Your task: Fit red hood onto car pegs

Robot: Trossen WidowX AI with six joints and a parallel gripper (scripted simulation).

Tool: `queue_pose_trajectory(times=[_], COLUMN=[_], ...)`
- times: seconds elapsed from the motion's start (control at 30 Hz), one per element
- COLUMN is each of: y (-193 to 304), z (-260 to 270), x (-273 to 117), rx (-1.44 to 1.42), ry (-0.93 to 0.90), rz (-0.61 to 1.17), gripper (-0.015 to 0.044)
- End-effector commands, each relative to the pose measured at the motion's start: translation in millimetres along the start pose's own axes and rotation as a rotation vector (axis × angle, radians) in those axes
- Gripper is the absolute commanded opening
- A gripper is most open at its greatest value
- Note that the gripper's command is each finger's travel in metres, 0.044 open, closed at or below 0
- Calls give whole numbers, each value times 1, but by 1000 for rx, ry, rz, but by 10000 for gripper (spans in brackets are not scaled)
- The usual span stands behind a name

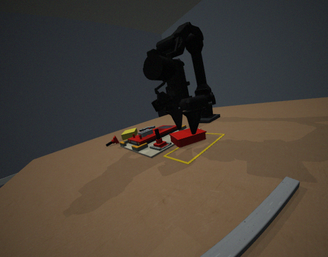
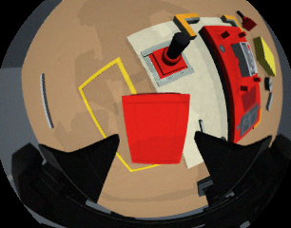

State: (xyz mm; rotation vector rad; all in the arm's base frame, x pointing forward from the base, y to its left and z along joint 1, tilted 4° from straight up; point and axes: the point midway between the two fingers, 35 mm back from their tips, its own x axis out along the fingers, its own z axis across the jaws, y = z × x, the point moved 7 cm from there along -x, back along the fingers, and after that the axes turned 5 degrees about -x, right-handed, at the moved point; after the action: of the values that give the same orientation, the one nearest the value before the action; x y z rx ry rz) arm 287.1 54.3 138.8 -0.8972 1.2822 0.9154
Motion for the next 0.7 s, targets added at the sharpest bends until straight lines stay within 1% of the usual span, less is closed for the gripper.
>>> queue_pose_trajectory(times=[0.0,0.67], y=[1,1], z=[0,0], x=[3,13], rx=[4,4], ry=[-1,-1], rz=[4,4], gripper=[440,440])
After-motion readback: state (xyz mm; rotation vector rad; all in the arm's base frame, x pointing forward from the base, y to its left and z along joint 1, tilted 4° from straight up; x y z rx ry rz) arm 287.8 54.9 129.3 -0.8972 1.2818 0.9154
